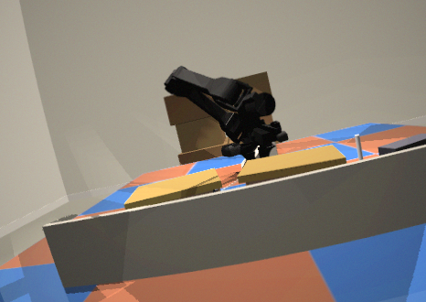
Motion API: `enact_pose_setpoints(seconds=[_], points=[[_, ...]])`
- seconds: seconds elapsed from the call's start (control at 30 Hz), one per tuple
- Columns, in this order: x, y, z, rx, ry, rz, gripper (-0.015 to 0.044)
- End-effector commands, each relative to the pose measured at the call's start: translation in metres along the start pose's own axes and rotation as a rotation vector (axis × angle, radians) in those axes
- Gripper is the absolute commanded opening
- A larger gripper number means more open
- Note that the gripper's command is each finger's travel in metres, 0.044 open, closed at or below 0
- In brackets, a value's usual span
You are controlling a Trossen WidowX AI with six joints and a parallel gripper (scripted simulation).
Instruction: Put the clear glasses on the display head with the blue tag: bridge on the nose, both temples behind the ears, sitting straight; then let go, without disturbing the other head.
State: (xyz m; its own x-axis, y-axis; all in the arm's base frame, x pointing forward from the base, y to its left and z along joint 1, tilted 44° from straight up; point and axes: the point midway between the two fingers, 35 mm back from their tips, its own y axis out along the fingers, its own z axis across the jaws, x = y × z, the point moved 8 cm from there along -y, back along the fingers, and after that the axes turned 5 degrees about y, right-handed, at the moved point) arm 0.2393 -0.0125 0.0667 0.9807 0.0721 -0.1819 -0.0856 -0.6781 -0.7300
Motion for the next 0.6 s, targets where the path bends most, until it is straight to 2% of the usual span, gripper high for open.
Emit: enact_pose_setpoints(seconds=[0.0,0.2,0.37,0.47,0.57], points=[[0.001,-0.004,-0.002,-0.003,-0.003,-0.003,0.0107],[0.0,-0.046,0.009,0.0,-0.004,-0.004,0.0107],[0.0,-0.05,0.01,-0.001,-0.004,-0.003,0.0107],[0.001,-0.043,0.009,-0.003,-0.011,-0.009,0.0186],[0.001,-0.043,0.009,-0.003,-0.011,-0.009,0.02]])
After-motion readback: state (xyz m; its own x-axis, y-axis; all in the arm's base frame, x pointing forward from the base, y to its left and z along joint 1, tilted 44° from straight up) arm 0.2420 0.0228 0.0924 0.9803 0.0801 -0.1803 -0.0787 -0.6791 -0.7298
